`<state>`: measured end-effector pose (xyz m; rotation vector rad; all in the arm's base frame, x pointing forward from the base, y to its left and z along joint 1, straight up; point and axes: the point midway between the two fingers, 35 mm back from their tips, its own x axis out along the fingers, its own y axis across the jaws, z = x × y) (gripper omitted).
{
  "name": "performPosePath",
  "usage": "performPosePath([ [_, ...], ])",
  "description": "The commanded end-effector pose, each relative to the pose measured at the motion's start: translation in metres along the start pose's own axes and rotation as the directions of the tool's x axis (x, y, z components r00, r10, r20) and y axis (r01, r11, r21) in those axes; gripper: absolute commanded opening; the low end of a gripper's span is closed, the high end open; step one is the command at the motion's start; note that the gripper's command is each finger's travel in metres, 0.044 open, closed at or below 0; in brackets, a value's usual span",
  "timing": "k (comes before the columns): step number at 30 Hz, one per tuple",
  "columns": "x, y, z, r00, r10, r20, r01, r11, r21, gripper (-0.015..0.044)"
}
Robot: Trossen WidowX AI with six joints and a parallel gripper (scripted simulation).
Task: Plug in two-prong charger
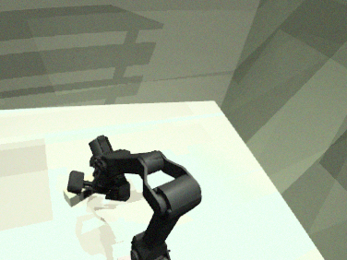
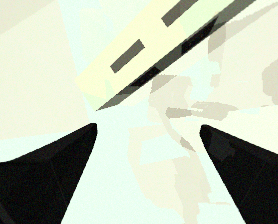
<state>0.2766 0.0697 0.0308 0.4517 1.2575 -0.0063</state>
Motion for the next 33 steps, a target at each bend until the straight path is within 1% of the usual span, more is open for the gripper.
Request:
performPosePath([
  [1, -0.002, -0.016, 0.007, 0.999, -0.044, -0.002, 0.044, 0.998, -0.048, 0.0440],
  [6, -0.005, -0.035, 0.014, 0.996, -0.091, -0.007, 0.089, 0.990, -0.105, 0.0440],
  [16, -0.014, -0.070, 0.020, 0.989, -0.146, -0.036, 0.138, 0.977, -0.163, 0.0440],
  [33, -0.034, -0.134, 0.025, 0.957, -0.271, -0.102, 0.218, 0.906, -0.362, 0.0440],
])
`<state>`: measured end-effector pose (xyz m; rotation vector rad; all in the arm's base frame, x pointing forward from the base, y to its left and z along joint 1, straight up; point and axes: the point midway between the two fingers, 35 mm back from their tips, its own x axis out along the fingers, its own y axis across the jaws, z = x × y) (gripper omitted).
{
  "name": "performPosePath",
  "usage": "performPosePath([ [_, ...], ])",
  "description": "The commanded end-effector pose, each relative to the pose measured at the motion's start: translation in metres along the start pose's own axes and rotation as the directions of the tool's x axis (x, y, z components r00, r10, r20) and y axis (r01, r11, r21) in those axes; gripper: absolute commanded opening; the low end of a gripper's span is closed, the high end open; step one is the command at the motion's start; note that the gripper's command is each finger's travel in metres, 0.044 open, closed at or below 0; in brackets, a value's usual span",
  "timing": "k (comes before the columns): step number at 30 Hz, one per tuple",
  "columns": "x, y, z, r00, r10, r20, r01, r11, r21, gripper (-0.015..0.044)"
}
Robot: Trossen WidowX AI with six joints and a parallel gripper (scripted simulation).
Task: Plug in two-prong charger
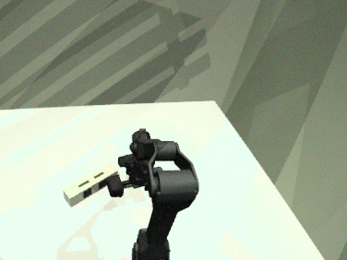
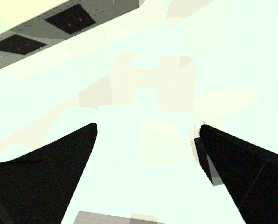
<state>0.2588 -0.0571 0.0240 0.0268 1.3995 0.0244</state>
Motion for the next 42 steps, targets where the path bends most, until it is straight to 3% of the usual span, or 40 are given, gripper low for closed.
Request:
performPosePath([
  [1, -0.001, -0.016, -0.005, 0.999, -0.022, -0.032, 0.020, 0.999, -0.050, 0.0440],
  [24, -0.014, -0.090, -0.053, 0.974, -0.072, -0.214, -0.002, 0.946, -0.325, 0.0440],
  [42, 0.002, -0.093, -0.058, 0.973, -0.072, -0.220, -0.006, 0.943, -0.333, 0.0440],
])
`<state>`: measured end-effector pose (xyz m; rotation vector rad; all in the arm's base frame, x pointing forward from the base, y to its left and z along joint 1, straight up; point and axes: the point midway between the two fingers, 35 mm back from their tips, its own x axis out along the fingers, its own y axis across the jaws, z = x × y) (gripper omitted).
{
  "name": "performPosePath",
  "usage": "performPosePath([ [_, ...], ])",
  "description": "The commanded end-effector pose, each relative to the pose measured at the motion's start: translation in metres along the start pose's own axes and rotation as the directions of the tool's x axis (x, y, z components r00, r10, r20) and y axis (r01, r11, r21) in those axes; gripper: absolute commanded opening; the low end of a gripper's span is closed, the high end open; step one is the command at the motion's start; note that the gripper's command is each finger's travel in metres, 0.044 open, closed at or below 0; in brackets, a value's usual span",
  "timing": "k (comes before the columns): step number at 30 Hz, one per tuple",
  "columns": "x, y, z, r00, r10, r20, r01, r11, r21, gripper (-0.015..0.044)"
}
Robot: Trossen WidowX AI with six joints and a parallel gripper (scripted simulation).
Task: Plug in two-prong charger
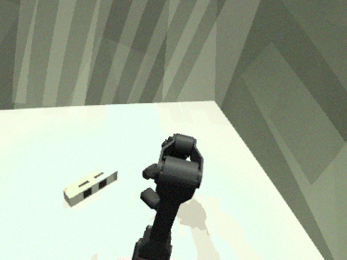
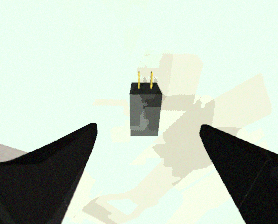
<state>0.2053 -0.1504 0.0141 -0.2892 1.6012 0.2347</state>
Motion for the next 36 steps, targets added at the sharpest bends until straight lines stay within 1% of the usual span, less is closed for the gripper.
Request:
performPosePath([
  [1, 0.006, 0.002, -0.002, 1.000, 0.006, -0.009, -0.006, 1.000, -0.004, 0.0440],
  [28, 0.049, 0.003, 0.000, 1.000, 0.007, -0.010, -0.007, 1.000, -0.004, 0.0440],
  [36, 0.052, 0.003, 0.000, 1.000, 0.007, -0.010, -0.007, 1.000, -0.004, 0.0440],
])
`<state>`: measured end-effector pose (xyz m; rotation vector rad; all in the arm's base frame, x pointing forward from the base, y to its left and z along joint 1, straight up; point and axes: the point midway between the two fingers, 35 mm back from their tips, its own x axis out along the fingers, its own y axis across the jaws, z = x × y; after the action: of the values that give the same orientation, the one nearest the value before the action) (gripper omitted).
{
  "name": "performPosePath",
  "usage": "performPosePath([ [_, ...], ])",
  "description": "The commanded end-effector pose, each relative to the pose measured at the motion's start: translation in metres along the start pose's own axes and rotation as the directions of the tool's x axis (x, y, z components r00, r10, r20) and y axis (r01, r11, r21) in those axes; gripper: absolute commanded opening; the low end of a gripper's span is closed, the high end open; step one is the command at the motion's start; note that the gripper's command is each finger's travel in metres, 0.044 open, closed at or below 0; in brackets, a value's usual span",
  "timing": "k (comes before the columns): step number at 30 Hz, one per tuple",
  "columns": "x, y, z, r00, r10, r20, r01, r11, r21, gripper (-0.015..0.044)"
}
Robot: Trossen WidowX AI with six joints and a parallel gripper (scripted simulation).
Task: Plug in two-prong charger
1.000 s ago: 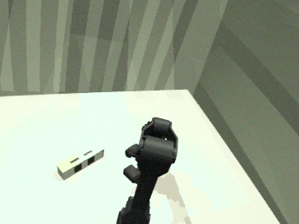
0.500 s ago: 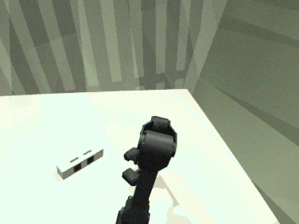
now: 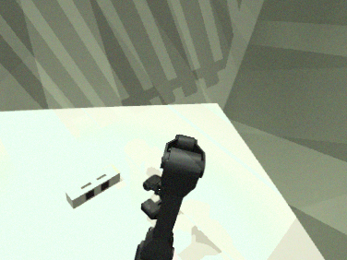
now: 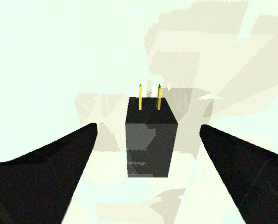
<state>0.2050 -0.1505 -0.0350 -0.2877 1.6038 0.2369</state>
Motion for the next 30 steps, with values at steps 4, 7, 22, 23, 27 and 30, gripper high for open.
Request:
performPosePath([
  [4, 0.000, 0.000, 0.000, 1.000, 0.000, 0.000, 0.000, 1.000, 0.000, 0.0335],
  [7, 0.000, 0.000, 0.000, 1.000, 0.000, 0.000, 0.000, 1.000, 0.000, 0.0256],
  [22, -0.007, -0.001, 0.000, 1.000, 0.000, -0.001, 0.000, 1.000, 0.000, 0.0000],
  [23, -0.010, -0.001, 0.000, 1.000, 0.001, -0.001, -0.001, 1.000, -0.001, 0.0000],
  [27, -0.025, -0.001, -0.002, 1.000, 0.002, -0.003, -0.002, 1.000, -0.002, 0.0000],
  [30, -0.037, 0.000, -0.004, 1.000, 0.002, -0.005, -0.002, 1.000, -0.003, 0.0000],
])
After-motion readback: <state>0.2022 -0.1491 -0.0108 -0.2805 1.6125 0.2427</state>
